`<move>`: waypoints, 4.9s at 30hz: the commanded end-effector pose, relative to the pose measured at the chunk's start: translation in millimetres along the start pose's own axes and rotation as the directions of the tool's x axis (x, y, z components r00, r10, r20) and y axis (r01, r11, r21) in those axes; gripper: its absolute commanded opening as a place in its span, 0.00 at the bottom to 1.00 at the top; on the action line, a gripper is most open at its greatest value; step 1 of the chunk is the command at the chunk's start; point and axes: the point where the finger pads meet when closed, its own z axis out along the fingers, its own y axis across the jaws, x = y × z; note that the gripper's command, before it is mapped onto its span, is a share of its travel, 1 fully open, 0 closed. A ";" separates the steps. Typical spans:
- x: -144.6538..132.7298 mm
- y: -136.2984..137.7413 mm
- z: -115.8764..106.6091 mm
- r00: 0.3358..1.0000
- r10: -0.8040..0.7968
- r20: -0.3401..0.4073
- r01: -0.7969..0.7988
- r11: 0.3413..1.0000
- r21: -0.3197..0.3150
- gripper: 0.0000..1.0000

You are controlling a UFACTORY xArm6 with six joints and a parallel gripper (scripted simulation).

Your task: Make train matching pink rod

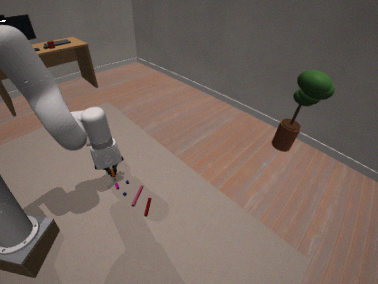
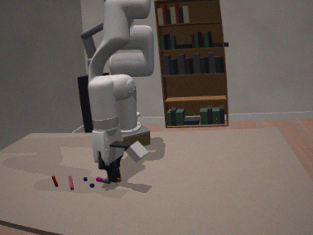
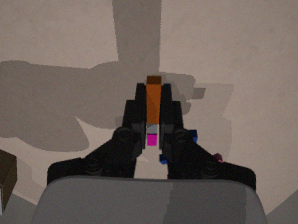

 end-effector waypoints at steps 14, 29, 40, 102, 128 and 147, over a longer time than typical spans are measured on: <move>0.6 1.2 0.1 1.000 0.000 -0.002 0.000 1.000 -0.003 0.04; 0.6 1.2 0.1 1.000 0.000 -0.002 0.000 1.000 -0.003 0.04; 0.7 1.1 0.1 1.000 0.000 -0.002 0.000 1.000 -0.003 0.04; 1.1 0.8 12.6 1.000 0.000 -0.002 0.000 1.000 -0.003 0.04; 1.1 0.8 12.6 1.000 0.000 -0.002 0.000 1.000 -0.003 0.04; 1.1 0.8 12.6 1.000 0.000 -0.002 0.000 1.000 -0.003 0.24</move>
